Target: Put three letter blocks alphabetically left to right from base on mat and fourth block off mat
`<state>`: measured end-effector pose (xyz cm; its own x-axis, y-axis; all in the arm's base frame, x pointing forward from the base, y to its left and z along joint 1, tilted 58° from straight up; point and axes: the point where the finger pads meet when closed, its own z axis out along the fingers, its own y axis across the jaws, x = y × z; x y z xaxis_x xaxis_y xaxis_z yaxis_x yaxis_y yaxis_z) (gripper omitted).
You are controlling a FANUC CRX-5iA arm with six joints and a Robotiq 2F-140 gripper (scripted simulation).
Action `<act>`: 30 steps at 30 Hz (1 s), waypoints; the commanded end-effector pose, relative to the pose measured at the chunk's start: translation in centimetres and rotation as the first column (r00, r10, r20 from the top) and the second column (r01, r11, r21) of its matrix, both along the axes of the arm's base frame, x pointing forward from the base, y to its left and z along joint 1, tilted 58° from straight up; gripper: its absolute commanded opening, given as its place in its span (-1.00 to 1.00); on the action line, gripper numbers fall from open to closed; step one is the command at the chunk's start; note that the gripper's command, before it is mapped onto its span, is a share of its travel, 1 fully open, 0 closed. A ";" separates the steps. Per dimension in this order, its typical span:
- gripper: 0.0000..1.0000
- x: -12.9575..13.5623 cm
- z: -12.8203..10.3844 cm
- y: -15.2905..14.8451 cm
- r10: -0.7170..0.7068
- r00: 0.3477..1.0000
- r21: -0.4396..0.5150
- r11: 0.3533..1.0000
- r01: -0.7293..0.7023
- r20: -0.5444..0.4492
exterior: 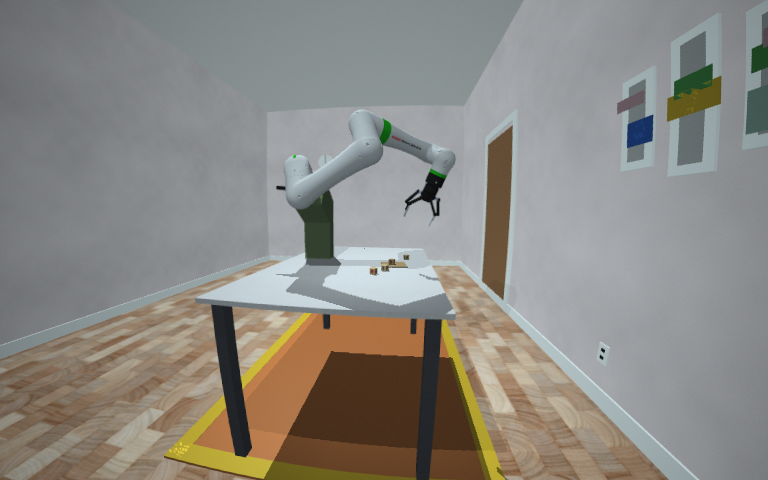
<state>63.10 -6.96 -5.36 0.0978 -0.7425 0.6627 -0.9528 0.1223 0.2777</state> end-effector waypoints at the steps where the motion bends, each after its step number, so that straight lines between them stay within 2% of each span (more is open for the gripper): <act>1: 1.00 -0.4 3.0 0.5 0.076 0.995 0.102 0.992 -0.069 -0.062; 3: 1.00 -0.6 4.0 0.7 0.106 0.991 0.137 0.986 -0.095 -0.078; 5: 1.00 -0.6 4.0 0.7 0.106 0.991 0.137 0.986 -0.095 -0.078; 6: 1.00 -0.8 5.6 0.9 0.155 0.983 0.189 0.973 -0.134 -0.099; 8: 1.00 -0.9 5.9 1.0 0.168 0.980 0.203 0.969 -0.144 -0.103; 20: 1.00 -2.6 12.3 2.1 0.398 0.908 0.415 0.854 -0.315 -0.130; 22: 1.00 -2.6 12.3 2.1 0.398 0.908 0.415 0.854 -0.315 -0.130; 23: 1.00 -3.1 13.7 2.4 0.452 0.883 0.458 0.816 -0.353 -0.124; 30: 1.00 -4.2 16.8 3.0 0.572 0.815 0.546 0.714 -0.439 -0.094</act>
